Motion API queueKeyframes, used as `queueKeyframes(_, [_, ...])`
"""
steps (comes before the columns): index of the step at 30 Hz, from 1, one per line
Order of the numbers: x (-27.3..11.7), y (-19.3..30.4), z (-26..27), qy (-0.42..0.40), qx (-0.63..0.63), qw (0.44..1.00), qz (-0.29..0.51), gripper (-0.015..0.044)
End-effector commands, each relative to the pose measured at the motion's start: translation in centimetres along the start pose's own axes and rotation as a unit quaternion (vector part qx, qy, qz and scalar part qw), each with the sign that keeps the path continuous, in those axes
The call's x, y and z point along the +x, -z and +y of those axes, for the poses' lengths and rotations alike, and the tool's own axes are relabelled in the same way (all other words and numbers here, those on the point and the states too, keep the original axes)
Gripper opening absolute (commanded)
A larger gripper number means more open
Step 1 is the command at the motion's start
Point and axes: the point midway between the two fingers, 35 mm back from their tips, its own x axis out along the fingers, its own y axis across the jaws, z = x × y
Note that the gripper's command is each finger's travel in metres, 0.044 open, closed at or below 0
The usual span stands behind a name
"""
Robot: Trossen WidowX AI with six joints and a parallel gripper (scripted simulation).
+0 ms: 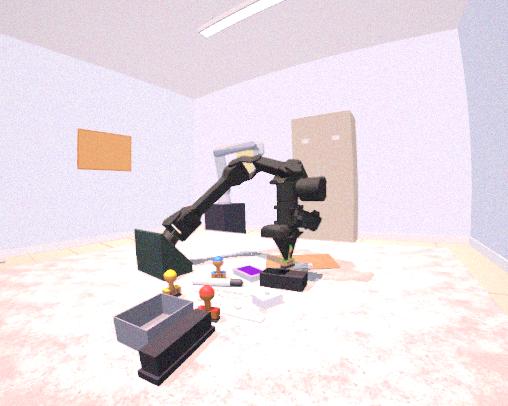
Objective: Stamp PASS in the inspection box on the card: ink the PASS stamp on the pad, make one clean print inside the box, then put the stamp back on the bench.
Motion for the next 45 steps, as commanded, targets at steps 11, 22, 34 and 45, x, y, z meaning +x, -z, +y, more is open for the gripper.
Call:
queueKeyframes(11, [-0.7, 0.0, 0.0, 0.003, -0.002, 1.0, 0.0, 0.0])
queueKeyframes(22, [-1.3, 0.0, 0.0, 0.003, -0.002, 1.0, 0.0, 0.0])
queueKeyframes(34, [-1.9, 0.0, 0.0, 0.003, -0.002, 1.0, 0.0, 0.0])
queueKeyframes(45, [-2.4, 0.0, 0.0, 0.004, -0.002, 1.0, 0.0, 0.0])
